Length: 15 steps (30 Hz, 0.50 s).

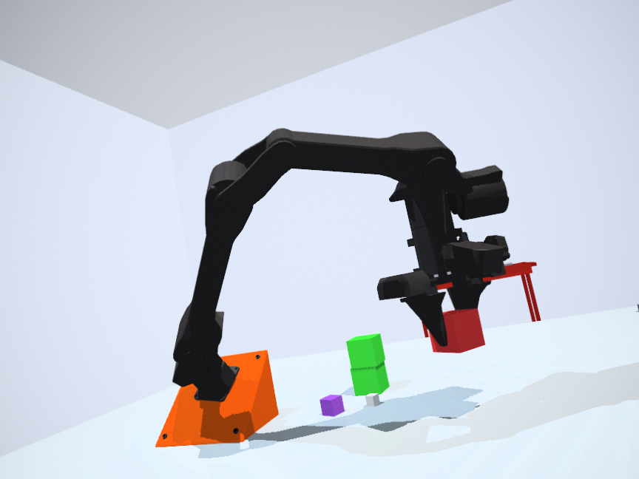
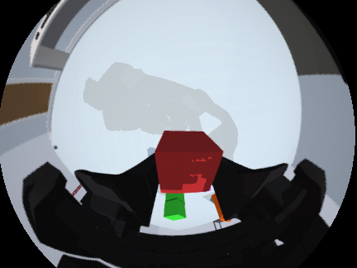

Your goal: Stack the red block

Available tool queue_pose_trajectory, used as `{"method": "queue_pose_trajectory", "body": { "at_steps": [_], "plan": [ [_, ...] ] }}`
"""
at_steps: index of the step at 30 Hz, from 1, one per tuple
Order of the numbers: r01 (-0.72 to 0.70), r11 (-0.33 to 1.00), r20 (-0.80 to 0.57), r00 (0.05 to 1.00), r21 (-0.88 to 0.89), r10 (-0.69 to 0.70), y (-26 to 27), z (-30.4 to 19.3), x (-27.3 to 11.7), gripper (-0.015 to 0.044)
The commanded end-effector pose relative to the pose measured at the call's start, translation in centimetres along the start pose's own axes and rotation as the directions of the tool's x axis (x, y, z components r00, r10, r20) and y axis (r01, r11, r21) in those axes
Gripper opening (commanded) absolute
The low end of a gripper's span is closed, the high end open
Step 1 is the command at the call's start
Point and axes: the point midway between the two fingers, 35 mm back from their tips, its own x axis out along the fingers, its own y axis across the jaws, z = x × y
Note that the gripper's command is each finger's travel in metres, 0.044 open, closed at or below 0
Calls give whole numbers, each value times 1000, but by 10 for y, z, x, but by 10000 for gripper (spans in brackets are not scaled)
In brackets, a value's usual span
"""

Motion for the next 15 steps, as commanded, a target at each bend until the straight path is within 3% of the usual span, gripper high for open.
{"method": "queue_pose_trajectory", "body": {
  "at_steps": [1,15],
  "plan": [
    [-4,1000,-3,1000,6,4,0,0,-21,0],
    [-7,1000,-5,1000,5,7,2,-4,-35,0]
  ]
}}
